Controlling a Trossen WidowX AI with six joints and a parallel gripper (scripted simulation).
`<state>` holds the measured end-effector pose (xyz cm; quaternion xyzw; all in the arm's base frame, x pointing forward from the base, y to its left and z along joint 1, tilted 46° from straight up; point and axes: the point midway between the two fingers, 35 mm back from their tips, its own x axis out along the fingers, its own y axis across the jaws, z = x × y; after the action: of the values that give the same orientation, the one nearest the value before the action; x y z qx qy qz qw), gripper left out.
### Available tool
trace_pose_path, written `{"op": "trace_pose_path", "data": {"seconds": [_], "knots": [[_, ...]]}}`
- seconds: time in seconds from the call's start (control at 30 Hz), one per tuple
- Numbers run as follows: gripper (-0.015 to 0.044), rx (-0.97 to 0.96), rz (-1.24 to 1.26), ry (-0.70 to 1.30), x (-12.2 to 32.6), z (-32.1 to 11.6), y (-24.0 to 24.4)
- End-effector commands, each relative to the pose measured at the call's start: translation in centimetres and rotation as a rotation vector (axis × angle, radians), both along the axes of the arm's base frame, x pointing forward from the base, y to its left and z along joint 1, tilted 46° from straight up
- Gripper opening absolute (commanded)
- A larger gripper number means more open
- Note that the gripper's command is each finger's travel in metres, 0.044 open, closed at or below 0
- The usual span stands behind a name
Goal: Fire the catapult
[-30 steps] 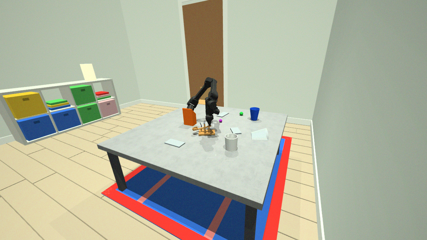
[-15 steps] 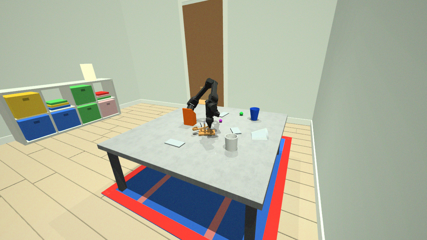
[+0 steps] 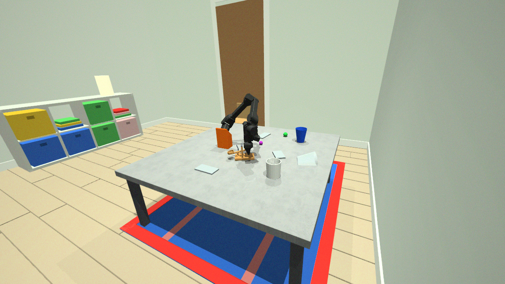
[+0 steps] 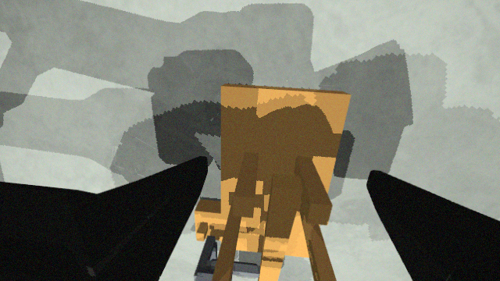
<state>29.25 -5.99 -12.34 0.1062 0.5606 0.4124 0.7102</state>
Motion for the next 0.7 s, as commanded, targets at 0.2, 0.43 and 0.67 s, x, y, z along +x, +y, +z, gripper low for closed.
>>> {"op": "trace_pose_path", "data": {"seconds": [0.2,0.43,0.67], "knots": [[0.0440,0.013,-0.002,0.013,-0.28,-1.08,1.29],[0.0335,0.004,0.002,0.004,-0.13,-0.84,1.01],[0.0171,0.004,0.002,0.004,-0.13,-0.84,1.01]]}}
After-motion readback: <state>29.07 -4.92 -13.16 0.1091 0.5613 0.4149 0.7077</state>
